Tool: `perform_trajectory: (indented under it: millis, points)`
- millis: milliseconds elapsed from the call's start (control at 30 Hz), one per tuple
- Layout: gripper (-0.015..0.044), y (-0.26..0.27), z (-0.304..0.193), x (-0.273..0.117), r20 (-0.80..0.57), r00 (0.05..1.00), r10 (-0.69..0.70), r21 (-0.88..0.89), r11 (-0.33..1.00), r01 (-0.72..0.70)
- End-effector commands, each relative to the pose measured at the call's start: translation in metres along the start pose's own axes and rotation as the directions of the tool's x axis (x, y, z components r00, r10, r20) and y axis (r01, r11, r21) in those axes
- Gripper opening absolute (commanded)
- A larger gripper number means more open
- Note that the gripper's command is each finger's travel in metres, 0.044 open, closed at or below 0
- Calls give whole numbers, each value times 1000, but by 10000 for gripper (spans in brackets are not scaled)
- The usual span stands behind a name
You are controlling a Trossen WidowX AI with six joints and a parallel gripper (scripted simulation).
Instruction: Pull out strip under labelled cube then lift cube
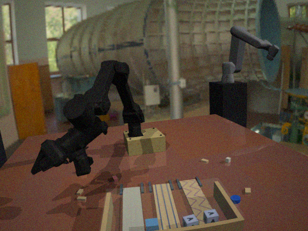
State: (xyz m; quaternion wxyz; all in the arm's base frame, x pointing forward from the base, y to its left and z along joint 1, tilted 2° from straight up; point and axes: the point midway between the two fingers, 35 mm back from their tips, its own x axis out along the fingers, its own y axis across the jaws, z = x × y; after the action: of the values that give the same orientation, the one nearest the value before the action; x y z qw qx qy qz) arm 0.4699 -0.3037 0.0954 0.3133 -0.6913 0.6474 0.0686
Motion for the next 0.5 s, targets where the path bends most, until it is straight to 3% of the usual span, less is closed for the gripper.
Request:
perform_trajectory:
  millis: [0, 233, 467]
  points:
    - [400, 0, 11, -71, 179, 971, -158, 410, 909, 73]
    - [400, 11, 22, -135, 327, 899, -292, 697, 717, -20]
    - [400, 36, 35, -196, 468, 784, -407, 839, 483, -250]
